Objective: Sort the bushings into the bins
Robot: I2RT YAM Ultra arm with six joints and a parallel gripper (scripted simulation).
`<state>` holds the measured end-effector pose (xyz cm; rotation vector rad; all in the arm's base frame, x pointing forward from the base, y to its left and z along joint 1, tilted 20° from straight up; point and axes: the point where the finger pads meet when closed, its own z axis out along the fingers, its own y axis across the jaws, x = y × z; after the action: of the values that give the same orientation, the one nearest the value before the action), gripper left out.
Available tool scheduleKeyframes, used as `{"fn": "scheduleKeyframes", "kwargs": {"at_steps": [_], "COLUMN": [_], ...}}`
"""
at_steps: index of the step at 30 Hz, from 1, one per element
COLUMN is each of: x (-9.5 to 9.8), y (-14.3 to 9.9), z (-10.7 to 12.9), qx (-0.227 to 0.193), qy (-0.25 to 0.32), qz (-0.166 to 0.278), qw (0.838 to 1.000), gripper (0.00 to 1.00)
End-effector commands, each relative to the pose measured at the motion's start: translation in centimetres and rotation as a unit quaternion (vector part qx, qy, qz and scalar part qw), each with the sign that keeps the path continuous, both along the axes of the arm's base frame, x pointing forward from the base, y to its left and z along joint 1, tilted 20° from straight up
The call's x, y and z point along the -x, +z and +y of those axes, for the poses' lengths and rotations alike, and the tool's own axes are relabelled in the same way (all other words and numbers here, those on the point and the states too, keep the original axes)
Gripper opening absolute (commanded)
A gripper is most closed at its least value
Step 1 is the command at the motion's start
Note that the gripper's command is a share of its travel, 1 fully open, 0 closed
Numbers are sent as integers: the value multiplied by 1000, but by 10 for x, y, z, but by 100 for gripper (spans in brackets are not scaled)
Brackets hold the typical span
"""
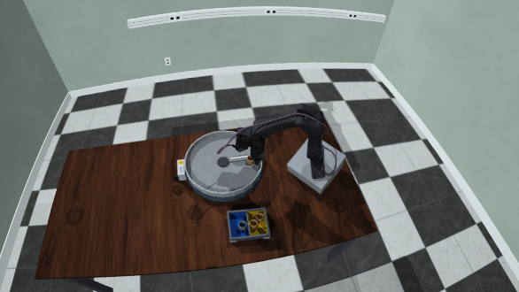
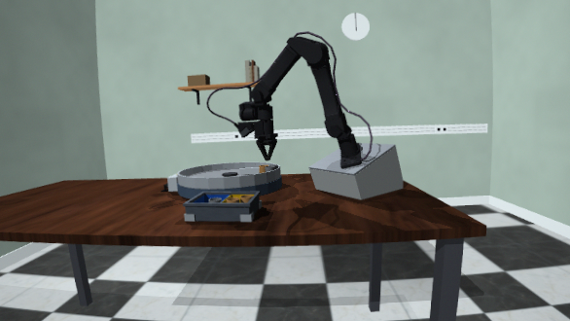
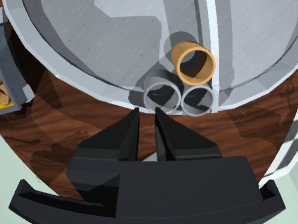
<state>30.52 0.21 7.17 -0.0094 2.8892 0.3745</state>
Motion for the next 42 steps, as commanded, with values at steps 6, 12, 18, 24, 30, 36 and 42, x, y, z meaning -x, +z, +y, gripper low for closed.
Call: {"fn": "scheduleKeyframes", "kwargs": {"at_steps": [6,12,18,24,30,36,42], "x": [-8,-8,-8,-8,-8,0,-7], "y": [13,13,13,13,13,7,14], "z": [-2,-2,-2,-2,-2,-2,-5], "qx": [2,2,2,2,2,1,4], "qy": [-4,-4,-4,-4,-4,-5,-4], "qz": [-20,-20,-20,-20,-20,-11,-28], "qw": [1000,1000,1000,1000,1000,1000,1000], "gripper": [14,14,14,14,14,14,14]}}
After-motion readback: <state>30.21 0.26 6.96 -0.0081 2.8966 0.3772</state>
